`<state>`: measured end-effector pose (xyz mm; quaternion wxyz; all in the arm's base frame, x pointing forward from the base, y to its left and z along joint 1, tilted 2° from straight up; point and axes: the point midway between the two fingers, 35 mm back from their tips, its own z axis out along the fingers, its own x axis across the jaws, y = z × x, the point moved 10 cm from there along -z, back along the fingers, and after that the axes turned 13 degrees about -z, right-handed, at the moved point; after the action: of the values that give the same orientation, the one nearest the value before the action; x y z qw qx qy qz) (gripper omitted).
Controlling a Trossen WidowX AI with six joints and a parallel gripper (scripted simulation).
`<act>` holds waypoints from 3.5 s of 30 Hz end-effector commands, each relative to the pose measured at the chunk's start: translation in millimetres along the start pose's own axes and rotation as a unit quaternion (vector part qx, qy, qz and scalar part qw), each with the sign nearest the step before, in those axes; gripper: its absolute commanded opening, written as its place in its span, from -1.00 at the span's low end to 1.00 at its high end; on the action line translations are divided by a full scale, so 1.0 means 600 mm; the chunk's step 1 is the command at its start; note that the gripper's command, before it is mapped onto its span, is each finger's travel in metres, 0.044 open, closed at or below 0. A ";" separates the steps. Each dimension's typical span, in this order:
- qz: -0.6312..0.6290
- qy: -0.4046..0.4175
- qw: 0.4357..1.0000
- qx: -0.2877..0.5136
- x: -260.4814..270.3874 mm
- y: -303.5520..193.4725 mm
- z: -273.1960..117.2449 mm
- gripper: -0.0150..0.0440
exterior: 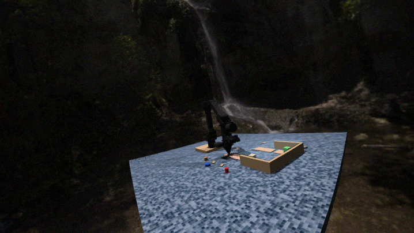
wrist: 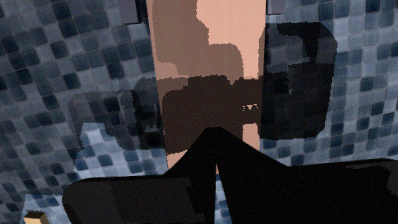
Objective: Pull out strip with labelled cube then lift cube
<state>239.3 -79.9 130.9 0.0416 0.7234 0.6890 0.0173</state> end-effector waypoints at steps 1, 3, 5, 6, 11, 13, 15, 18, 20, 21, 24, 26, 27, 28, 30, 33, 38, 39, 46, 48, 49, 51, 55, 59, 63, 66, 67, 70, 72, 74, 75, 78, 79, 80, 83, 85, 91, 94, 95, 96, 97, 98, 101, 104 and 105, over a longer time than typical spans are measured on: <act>-0.002 0.005 1.000 0.014 0.004 -0.017 0.009 -0.49; -0.002 0.006 1.000 0.014 0.005 -0.022 0.009 -0.49; -0.002 0.006 1.000 0.014 0.007 -0.027 0.009 -0.49; -0.002 0.006 1.000 0.014 0.007 -0.030 0.009 -0.49; -0.002 0.006 1.000 0.014 0.010 -0.042 0.009 -0.49; -0.002 0.006 1.000 0.015 0.011 -0.047 0.008 -0.49; -0.002 0.006 1.000 0.015 0.012 -0.052 0.008 -0.49; -0.002 0.006 1.000 0.015 0.014 -0.059 0.008 -0.49; -0.002 0.006 1.000 0.015 0.015 -0.064 0.008 -0.49; -0.002 0.006 1.000 0.015 0.015 -0.067 0.008 -0.49; -0.002 0.006 1.000 0.015 0.017 -0.073 0.008 -0.49; -0.002 0.006 1.000 0.015 0.018 -0.078 0.008 -0.49; -0.002 0.006 1.000 0.015 0.018 -0.080 0.008 -0.49; -0.002 0.006 1.000 0.016 0.019 -0.082 0.008 -0.49; -0.002 0.006 1.000 0.016 0.020 -0.087 0.007 -0.49; -0.002 0.006 1.000 0.016 0.021 -0.093 0.007 -0.49; -0.002 0.006 1.000 0.016 0.024 -0.105 0.007 -0.49; -0.002 0.006 1.000 0.016 0.025 -0.108 0.007 -0.49; -0.002 0.006 1.000 0.017 0.027 -0.121 0.007 -0.49; -0.002 0.006 1.000 0.017 0.027 -0.121 0.007 -0.49; -0.002 0.006 1.000 0.017 0.027 -0.121 0.007 -0.49; -0.002 0.006 1.000 0.017 0.027 -0.121 0.007 -0.49; -0.002 0.006 1.000 0.017 0.027 -0.121 0.007 -0.49; -0.002 0.006 1.000 0.017 0.027 -0.121 0.007 -0.49; -0.002 0.006 1.000 0.017 0.027 -0.121 0.007 -0.49; -0.002 0.006 1.000 0.017 0.027 -0.121 0.007 -0.49; -0.002 0.006 1.000 0.017 0.027 -0.121 0.007 -0.49; -0.002 0.006 1.000 0.017 0.027 -0.121 0.007 -0.49; -0.002 0.006 1.000 0.017 0.027 -0.121 0.007 -0.49; 0.000 0.000 1.000 0.003 0.024 -0.111 -0.005 -0.49; 0.000 0.001 1.000 0.005 0.023 -0.109 -0.016 -0.49; -0.002 0.006 1.000 0.015 0.021 -0.103 -0.068 -0.49; -0.002 0.006 1.000 0.016 0.021 -0.103 -0.072 -0.49; -0.002 0.006 1.000 0.016 0.021 -0.103 -0.072 -0.49; -0.007 0.006 1.000 0.016 0.020 -0.100 -0.071 -0.40; -0.033 0.006 0.999 0.015 0.017 -0.084 -0.070 -0.22; -0.059 0.006 0.998 0.014 0.008 -0.045 -0.073 0.31; -0.059 0.006 0.998 0.013 0.004 -0.027 -0.075 0.58; -0.059 0.006 0.998 0.013 0.003 -0.021 -0.076 0.67; -0.059 0.006 0.998 0.013 0.001 -0.015 -0.076 0.75; -0.059 0.006 0.998 0.013 0.000 -0.009 -0.077 0.84; -0.059 0.006 0.998 0.013 -0.001 -0.003 -0.078 0.93; -0.059 0.006 0.998 0.012 -0.006 0.016 -0.080 1.00; -0.059 0.006 0.998 0.012 -0.009 0.034 -0.083 1.00; -0.059 0.006 0.998 0.012 -0.011 0.040 -0.084 1.00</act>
<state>247.6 -83.0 181.5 0.0323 0.6815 0.7311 0.0106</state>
